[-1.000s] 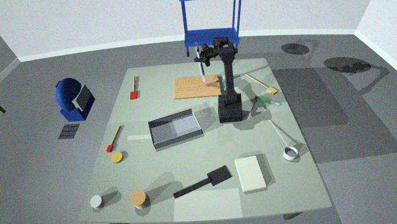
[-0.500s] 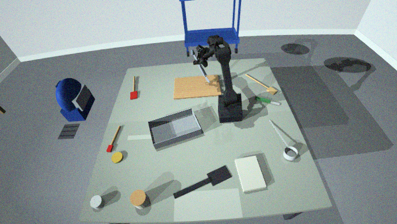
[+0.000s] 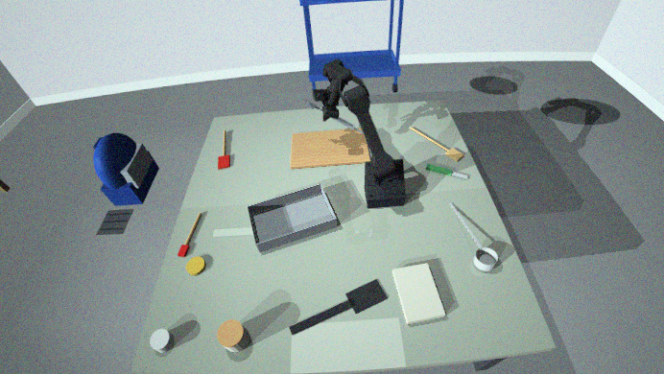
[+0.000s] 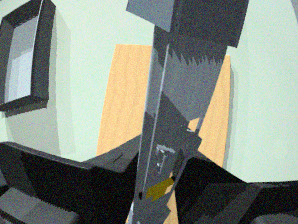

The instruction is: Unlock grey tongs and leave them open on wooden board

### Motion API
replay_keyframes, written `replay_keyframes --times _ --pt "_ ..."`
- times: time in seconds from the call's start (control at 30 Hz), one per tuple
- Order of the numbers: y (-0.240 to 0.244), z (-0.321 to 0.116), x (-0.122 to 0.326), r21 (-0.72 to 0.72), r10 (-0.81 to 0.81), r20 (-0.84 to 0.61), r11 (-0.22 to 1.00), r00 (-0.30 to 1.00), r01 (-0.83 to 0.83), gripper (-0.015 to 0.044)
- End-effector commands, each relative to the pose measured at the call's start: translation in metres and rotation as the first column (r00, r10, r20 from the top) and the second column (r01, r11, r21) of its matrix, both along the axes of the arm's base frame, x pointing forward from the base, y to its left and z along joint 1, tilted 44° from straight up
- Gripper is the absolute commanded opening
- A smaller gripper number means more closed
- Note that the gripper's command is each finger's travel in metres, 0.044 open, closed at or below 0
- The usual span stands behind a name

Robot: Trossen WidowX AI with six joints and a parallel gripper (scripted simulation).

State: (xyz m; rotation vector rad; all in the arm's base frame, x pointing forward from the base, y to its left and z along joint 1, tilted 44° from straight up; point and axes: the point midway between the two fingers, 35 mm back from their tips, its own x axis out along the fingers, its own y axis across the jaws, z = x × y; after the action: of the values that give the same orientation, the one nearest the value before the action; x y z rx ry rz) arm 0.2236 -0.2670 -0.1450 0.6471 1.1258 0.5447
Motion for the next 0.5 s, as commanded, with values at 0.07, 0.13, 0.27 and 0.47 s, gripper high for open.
replay_keyframes --times 0.07,0.13,0.27,0.47 --pt "0.0055 -0.0051 0.0015 -0.027 0.152 -0.165 0.987 0.975 -0.158 -0.015" --pt "0.0067 -0.0057 0.0017 -0.035 0.2 -0.218 0.977 0.955 -0.212 -0.015" --pt "0.0075 -0.0058 0.002 -0.043 0.256 -0.282 0.96 0.925 -0.278 -0.015" --pt "0.0075 -0.0058 0.002 -0.043 0.256 -0.282 0.96 0.925 -0.278 -0.015"
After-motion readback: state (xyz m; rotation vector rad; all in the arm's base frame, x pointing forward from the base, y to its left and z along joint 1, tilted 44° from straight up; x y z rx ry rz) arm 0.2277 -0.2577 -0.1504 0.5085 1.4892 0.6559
